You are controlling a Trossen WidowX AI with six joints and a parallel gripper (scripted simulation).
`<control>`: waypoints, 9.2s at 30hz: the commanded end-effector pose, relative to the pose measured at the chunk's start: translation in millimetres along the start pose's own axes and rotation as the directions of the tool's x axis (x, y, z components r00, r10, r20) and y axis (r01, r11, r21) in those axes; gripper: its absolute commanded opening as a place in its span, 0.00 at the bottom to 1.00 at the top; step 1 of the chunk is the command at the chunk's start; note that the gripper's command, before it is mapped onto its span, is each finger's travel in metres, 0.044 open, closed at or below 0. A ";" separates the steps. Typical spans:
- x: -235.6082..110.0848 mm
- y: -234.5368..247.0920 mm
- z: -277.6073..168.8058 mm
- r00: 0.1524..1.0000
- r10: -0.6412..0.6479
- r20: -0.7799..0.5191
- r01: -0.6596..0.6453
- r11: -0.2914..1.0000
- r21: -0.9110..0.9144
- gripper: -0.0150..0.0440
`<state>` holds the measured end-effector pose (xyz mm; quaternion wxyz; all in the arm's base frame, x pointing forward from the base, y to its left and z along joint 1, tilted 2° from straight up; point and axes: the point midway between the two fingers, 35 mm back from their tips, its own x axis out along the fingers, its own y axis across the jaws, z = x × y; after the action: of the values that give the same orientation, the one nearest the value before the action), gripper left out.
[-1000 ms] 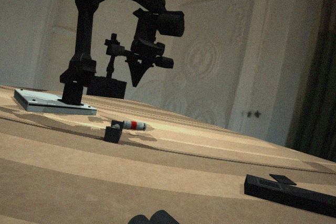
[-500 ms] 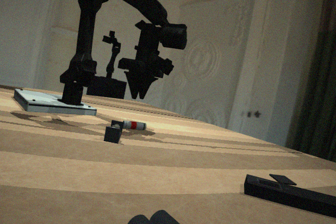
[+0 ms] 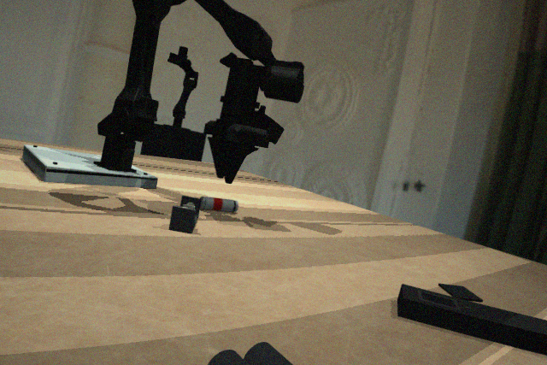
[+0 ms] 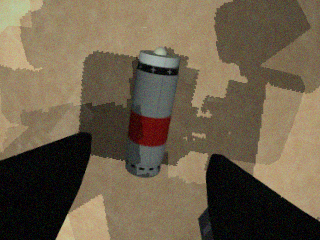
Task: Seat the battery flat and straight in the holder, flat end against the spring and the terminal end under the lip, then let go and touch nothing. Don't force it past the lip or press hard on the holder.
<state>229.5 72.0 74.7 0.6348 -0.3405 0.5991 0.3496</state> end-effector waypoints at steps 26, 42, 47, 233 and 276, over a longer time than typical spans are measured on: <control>43.8 1.1 -0.5 1.000 0.005 -0.003 -0.005 1.000 -0.017 0.65; 52.4 1.7 -1.1 1.000 0.006 -0.003 -0.006 1.000 -0.018 0.41; 52.4 1.7 -1.1 1.000 0.006 -0.003 -0.006 1.000 -0.018 0.37; 45.2 -93.3 -80.2 0.996 -0.048 -0.072 0.053 -0.314 0.948 0.37; 44.8 -109.3 -85.1 0.999 0.021 -0.040 0.045 -0.321 0.946 0.42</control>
<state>279.0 -55.6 26.9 0.6362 0.3062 0.6427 -0.2975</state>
